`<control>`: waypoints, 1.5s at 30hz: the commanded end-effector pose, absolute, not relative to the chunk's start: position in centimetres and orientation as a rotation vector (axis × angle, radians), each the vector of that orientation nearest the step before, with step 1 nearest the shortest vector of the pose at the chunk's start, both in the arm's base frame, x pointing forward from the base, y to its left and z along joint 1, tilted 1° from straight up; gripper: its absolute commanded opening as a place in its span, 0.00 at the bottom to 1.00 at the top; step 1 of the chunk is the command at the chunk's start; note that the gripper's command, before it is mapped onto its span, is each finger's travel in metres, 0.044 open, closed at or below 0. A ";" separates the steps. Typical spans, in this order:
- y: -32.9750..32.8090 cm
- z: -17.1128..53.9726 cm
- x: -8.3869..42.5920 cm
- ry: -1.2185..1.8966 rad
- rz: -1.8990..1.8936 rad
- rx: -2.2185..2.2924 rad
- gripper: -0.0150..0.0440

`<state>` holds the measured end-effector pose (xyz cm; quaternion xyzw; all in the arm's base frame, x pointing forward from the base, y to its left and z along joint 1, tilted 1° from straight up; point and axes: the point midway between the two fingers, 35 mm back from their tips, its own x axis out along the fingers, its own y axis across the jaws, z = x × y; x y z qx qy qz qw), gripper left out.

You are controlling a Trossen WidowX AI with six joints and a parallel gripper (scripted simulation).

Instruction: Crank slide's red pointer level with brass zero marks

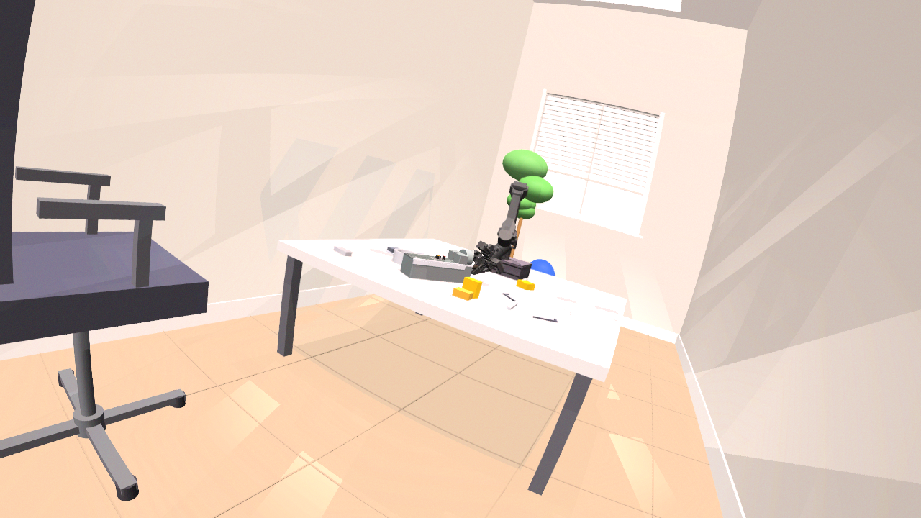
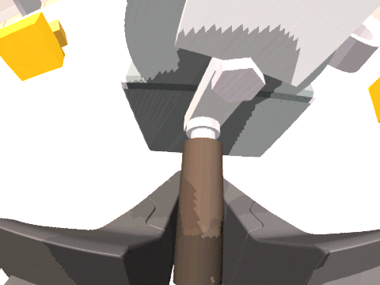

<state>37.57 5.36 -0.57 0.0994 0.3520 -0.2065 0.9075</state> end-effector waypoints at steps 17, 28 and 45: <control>4.4 -0.8 37.1 0.735 -0.449 0.196 0.25; 4.2 -0.7 37.0 0.735 -0.449 0.196 0.25; 3.5 -0.4 36.6 0.735 -0.449 0.195 0.25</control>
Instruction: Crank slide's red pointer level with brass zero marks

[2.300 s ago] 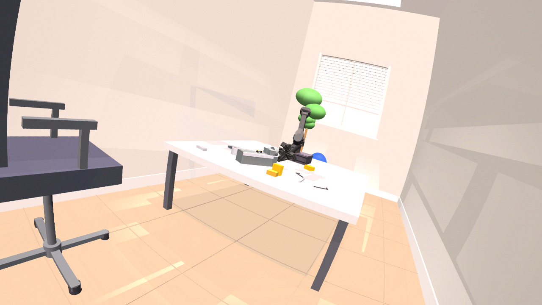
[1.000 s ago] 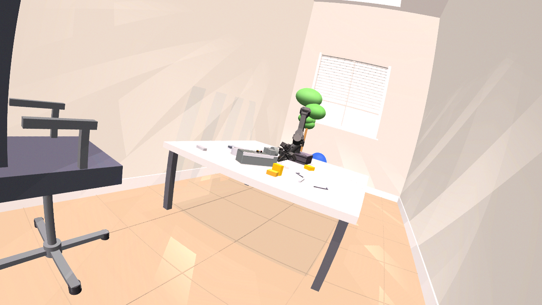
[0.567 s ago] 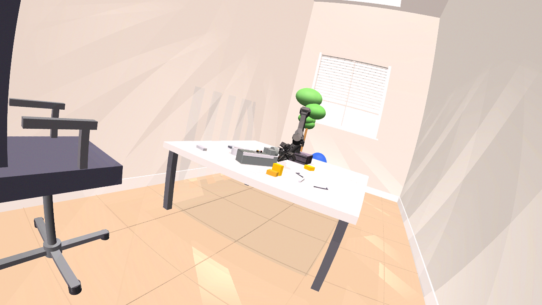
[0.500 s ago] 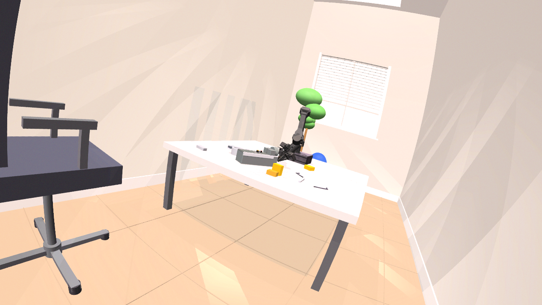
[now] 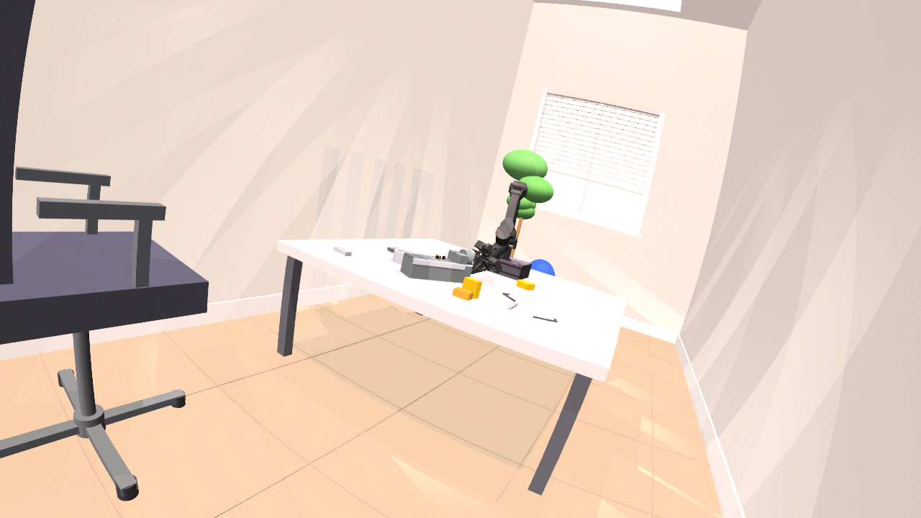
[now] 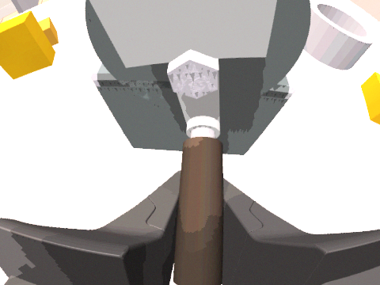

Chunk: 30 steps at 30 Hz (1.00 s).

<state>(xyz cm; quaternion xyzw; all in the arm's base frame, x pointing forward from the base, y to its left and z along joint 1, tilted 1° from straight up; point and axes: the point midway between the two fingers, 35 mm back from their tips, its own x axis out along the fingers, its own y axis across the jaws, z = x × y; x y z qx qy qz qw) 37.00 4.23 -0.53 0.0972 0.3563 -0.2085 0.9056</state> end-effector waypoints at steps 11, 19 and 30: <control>2.8 0.2 36.2 0.735 -0.450 0.195 0.25; 2.2 1.0 35.9 0.735 -0.450 0.194 0.25; 1.9 2.6 35.7 0.735 -0.450 0.194 0.25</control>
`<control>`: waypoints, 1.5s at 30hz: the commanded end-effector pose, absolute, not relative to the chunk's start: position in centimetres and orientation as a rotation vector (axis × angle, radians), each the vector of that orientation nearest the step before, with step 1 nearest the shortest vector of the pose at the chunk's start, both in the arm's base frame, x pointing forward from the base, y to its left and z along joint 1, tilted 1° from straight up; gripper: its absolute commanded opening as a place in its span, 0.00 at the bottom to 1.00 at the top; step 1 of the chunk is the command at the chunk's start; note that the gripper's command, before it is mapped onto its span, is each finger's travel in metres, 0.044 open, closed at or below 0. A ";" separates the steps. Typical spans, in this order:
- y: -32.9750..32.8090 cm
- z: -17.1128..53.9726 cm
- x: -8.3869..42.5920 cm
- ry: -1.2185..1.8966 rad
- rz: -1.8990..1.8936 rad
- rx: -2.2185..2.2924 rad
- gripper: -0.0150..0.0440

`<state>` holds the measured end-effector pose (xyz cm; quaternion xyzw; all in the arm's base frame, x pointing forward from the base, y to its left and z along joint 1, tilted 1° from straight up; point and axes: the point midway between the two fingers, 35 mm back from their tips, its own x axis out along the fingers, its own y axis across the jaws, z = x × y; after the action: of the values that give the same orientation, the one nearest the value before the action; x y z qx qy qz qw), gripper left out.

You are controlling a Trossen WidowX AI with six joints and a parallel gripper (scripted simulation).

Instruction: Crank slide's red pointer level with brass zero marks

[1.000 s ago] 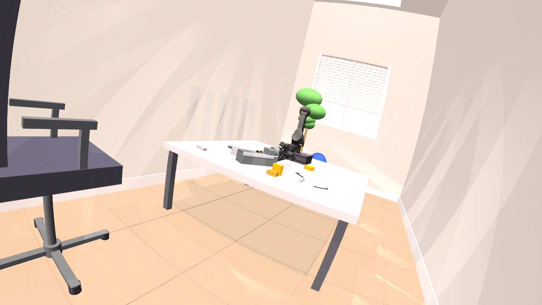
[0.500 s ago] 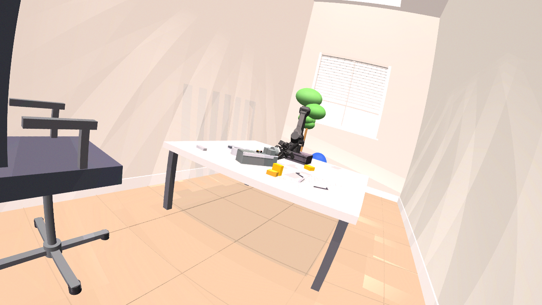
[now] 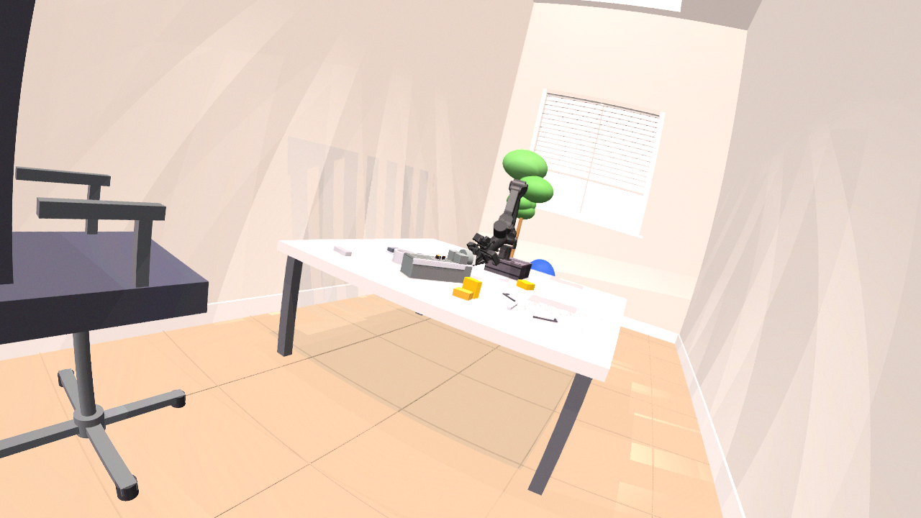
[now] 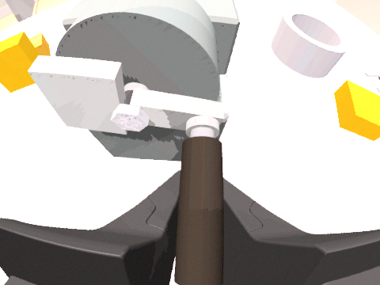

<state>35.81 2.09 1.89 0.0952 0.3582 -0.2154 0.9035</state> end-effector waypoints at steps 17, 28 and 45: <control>2.7 4.6 36.0 0.734 -0.450 0.195 0.25; 3.2 5.1 36.2 0.734 -0.449 0.195 0.25; 3.6 5.4 36.4 0.734 -0.449 0.196 0.25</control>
<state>36.20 2.95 4.78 0.0935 0.3633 -0.2227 0.8998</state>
